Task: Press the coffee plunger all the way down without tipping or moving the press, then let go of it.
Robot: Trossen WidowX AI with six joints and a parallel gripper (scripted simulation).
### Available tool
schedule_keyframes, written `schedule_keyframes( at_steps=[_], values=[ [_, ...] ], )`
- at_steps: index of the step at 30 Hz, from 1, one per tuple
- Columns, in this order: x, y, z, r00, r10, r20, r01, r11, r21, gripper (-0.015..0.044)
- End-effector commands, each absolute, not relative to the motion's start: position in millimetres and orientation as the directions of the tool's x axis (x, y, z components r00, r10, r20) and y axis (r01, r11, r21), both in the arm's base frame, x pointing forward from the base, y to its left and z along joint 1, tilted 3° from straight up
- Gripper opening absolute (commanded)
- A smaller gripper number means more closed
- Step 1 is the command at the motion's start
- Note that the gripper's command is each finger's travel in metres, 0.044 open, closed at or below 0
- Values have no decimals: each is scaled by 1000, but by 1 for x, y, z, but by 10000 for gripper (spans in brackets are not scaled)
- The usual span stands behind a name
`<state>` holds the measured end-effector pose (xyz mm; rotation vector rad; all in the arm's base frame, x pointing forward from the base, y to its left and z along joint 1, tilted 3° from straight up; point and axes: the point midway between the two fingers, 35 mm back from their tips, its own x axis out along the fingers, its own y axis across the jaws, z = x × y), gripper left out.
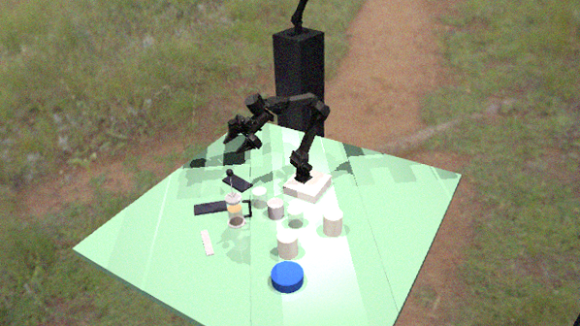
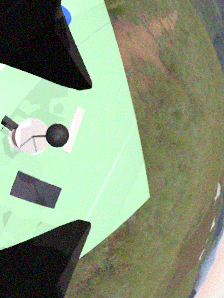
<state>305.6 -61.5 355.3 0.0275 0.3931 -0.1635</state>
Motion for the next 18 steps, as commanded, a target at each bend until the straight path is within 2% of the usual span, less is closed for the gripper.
schedule_keyframes(
  at_steps=[1,9,18],
  values=[
    [308,-45,335,897,-94,-433,115,993,21,440],
    [311,-46,281,895,-105,-433,126,992,22,440],
    [314,-47,279,895,-107,-433,129,991,22,440]
  ],
)
